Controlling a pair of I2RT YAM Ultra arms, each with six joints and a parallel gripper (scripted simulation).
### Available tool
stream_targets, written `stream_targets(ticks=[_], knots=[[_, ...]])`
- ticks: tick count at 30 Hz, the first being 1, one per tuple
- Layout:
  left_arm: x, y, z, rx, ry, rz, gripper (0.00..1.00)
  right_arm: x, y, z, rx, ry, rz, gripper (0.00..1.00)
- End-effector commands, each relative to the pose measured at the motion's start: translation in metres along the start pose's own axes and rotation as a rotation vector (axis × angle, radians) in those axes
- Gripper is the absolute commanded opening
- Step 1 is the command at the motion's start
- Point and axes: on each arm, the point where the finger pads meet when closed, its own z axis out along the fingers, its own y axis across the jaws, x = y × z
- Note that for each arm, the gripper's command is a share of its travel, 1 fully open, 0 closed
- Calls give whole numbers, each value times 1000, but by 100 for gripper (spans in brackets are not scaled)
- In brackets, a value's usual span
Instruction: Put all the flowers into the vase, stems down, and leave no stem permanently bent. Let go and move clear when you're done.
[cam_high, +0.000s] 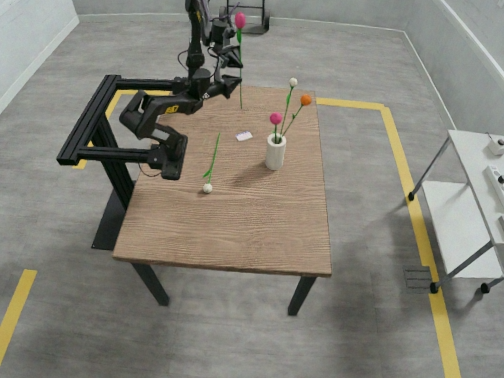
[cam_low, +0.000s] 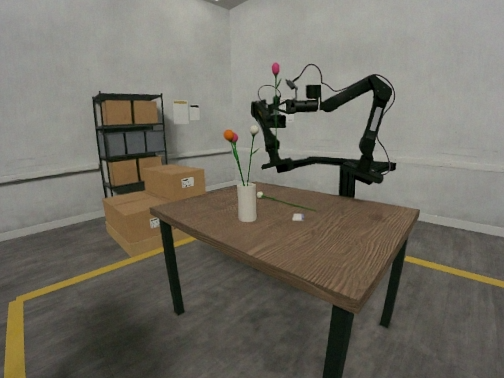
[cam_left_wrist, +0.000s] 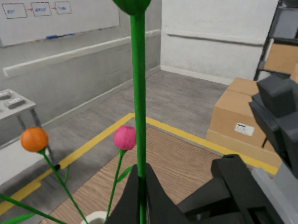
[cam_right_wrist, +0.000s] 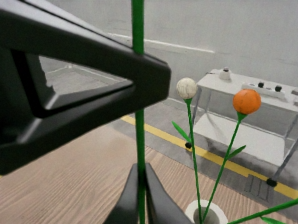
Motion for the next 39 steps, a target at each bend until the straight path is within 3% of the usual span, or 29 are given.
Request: stream_targets(ticks=[1,14,19,27,28,39], knots=[[-16,2,-7,3,-41,-6,0,-19,-9,-4,21,-55,19,8],[-16,2,-7,3,-41,-6,0,-18,-9,-3,20,-49,17,30],[-16,2,-7,3,-41,-6,0,-6,0,-9,0,-23,6,30],[-16,2,-7,3,-41,-6,0,-10,-1,-23,2,-30,15,30],[-16,2,-7,3,-41,-6,0,0,1,-29,-2,-11,8,30],[-16,2,-7,3,-41,-6,0,-6,-2,-88,3,-36,19,30]])
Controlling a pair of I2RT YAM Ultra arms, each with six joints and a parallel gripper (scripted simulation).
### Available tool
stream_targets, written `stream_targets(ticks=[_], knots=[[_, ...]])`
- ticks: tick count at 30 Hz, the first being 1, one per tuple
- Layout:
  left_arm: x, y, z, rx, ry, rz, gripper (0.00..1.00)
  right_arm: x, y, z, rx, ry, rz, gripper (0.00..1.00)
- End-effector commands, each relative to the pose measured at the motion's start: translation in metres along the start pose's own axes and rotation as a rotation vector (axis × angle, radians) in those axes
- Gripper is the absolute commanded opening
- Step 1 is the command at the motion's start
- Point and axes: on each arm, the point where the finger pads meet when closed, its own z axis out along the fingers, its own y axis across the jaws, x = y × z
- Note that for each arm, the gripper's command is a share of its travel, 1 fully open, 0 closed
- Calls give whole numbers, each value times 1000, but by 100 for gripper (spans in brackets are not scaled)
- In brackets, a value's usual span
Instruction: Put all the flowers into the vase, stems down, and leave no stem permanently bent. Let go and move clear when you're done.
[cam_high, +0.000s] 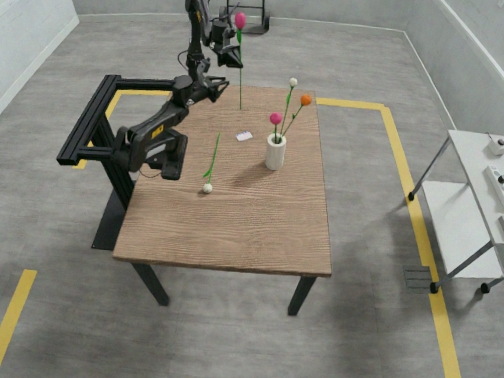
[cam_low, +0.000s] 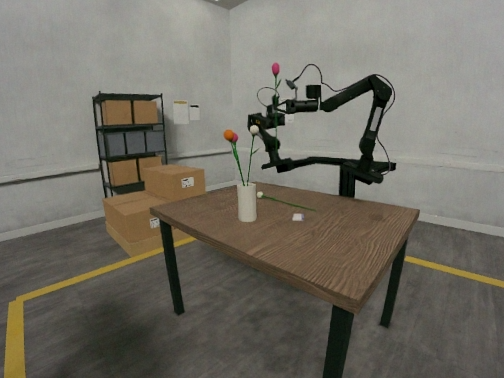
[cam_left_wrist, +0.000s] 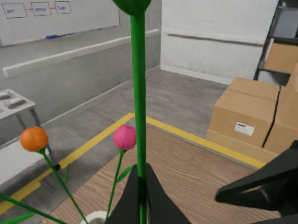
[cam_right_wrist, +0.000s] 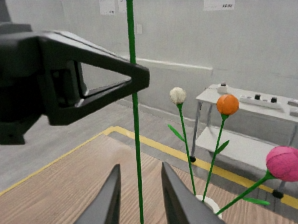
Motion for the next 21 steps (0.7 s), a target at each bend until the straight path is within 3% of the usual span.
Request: stream_targets(ticks=[1,5,8,21], knots=[[-17,2,-7,3,-42,-7,0,10,-1,-24,9,67,-9,30],[-17,2,-7,3,-42,-7,0,0,-3,-32,13,46,5,30],[-17,2,-7,3,-42,-7,0,19,0,-41,8,76,-15,30],[-17,2,-7,3,-42,-7,0,21,-1,-45,7,70,-11,30]])
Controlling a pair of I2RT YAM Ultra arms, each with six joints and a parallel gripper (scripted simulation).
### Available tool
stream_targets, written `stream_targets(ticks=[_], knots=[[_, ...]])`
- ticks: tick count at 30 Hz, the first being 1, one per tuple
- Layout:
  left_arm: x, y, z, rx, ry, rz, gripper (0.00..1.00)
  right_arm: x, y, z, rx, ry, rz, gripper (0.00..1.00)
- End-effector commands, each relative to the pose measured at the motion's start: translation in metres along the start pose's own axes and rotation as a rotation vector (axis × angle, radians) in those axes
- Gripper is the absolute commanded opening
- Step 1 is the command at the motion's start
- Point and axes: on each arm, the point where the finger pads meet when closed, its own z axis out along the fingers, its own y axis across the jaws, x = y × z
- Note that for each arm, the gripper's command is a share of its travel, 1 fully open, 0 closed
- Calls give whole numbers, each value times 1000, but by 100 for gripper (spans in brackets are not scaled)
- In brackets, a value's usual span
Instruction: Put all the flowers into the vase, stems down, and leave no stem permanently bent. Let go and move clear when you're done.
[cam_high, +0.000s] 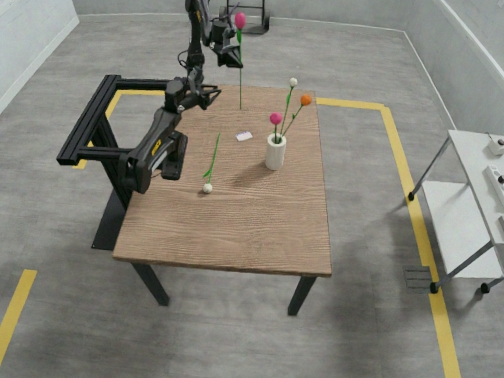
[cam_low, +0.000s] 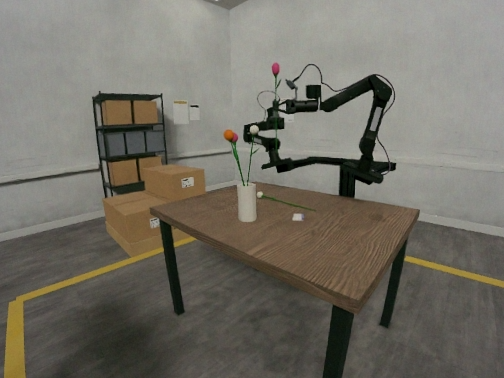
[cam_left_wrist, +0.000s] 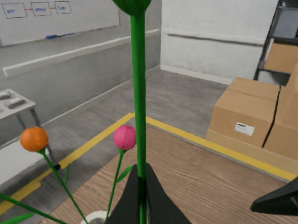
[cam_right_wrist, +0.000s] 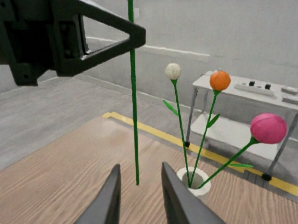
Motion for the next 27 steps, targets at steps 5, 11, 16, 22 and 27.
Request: stream_targets(ticks=[5,11,16,22,27], knots=[[-17,2,-7,3,-42,-7,0,-8,-1,0,0,8,4,30],[-18,4,-8,-1,-56,-10,0,-4,1,0,-6,18,-4,30],[-9,5,-6,-3,-43,-7,0,-8,3,0,-19,14,0,30],[15,2,0,2,-4,3,0,-17,2,-1,-26,5,8,30],[23,1,-1,3,-13,2,0,-28,3,-2,-41,4,11,30]])
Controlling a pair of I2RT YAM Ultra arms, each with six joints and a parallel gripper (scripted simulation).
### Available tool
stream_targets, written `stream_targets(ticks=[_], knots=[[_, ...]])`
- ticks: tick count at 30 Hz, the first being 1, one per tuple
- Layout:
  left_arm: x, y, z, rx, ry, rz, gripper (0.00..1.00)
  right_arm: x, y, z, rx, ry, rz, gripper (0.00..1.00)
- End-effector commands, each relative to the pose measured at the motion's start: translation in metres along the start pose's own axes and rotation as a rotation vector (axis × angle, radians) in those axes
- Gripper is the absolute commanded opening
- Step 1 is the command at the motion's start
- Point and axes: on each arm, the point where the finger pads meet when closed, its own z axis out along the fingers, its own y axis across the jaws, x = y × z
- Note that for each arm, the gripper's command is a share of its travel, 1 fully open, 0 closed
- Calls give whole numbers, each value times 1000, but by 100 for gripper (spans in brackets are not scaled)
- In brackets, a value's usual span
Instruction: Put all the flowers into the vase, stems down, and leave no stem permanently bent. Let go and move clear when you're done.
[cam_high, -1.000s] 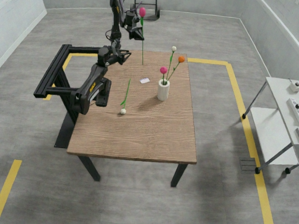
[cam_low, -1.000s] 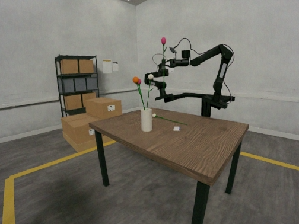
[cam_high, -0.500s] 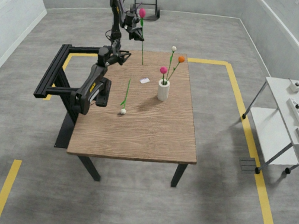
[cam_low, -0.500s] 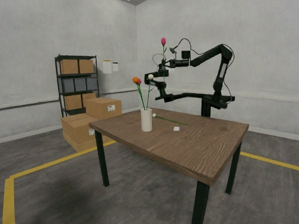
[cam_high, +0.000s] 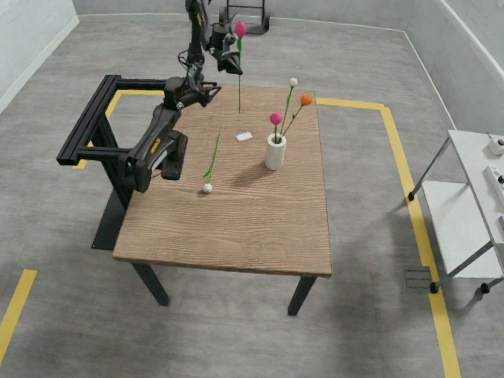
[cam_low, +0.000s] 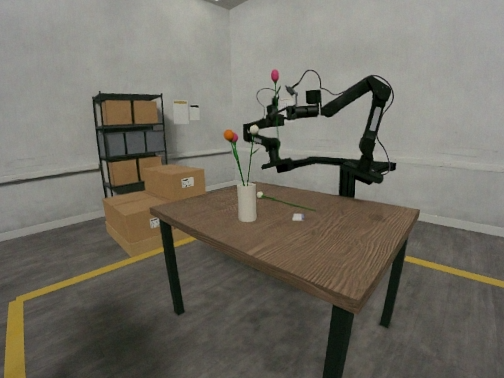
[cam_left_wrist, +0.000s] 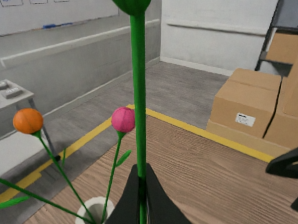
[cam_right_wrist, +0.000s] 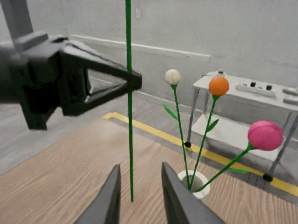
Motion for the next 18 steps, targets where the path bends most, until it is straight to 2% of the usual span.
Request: stream_targets(ticks=[1,5,7,8,10,18], knots=[[-6,2,0,1,-50,-4,0,-15,5,-1,-37,1,6,30],[7,1,1,3,-46,-3,0,-30,5,-2,-54,-5,13,30],[7,1,1,3,-46,-3,0,-30,5,-2,-54,-5,13,30],[-4,1,-1,3,-75,-9,0,-34,6,-2,-59,-3,12,30],[18,2,2,2,-39,-3,0,-44,5,-4,-70,-11,19,30],[40,1,3,3,-48,-4,0,-90,4,-12,-123,-30,40,30]])
